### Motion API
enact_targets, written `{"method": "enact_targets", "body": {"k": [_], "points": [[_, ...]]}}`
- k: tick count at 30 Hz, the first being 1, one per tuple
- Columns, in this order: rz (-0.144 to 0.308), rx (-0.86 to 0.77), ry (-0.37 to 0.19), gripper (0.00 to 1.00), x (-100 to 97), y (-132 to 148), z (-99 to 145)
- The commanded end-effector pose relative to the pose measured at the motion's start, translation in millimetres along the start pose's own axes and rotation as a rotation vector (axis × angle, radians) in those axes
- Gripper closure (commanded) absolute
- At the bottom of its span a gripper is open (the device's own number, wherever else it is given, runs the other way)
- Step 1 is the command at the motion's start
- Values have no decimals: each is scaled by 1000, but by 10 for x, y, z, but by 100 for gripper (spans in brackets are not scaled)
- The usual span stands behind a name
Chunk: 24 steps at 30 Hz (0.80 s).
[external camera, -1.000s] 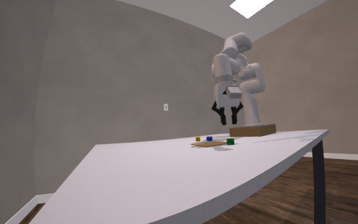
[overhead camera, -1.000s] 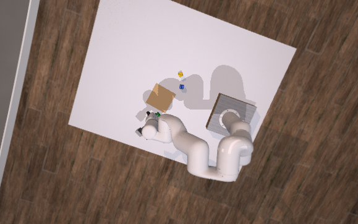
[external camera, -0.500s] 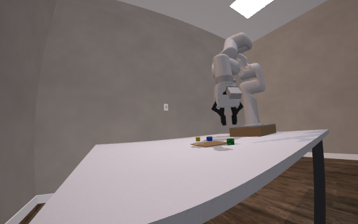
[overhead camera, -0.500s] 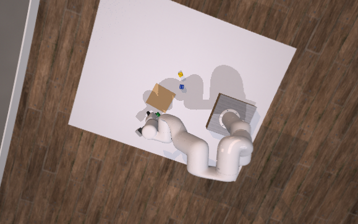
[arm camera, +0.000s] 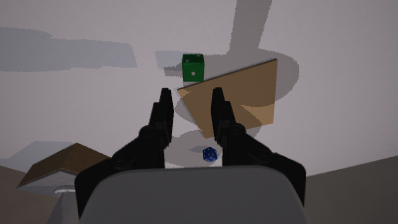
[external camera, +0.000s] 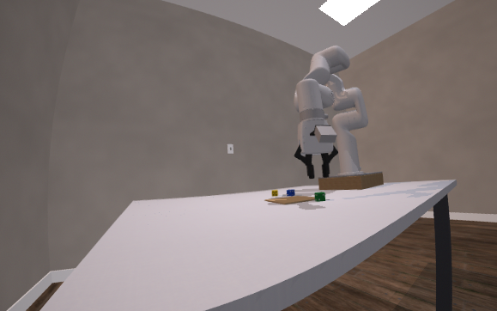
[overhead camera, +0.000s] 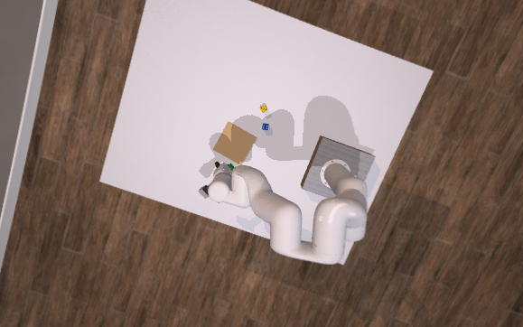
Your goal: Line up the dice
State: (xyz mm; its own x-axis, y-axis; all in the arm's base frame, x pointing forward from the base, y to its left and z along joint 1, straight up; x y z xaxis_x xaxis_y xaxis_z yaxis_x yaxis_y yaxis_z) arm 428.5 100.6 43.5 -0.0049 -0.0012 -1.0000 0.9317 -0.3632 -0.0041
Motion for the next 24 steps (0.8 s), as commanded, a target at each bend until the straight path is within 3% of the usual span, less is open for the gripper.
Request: {"method": "enact_targets", "body": {"k": [1, 24], "points": [[4, 0, 3, 58, 23, 15, -9], [4, 0, 3, 58, 317, 20, -6]]}}
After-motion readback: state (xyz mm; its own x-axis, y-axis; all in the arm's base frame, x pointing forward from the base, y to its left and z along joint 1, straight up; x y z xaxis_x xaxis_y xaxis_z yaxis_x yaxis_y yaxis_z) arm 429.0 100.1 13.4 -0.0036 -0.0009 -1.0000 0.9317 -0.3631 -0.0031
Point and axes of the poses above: the point where the finger pads meet when closed, its own x axis out along the fingers, its own y axis across the jaws, z = x × y, the point moved 2 cm from there along -x, back along the fingers, and after that the axes turned 14 degrees about -x, right-handed, at the moved point
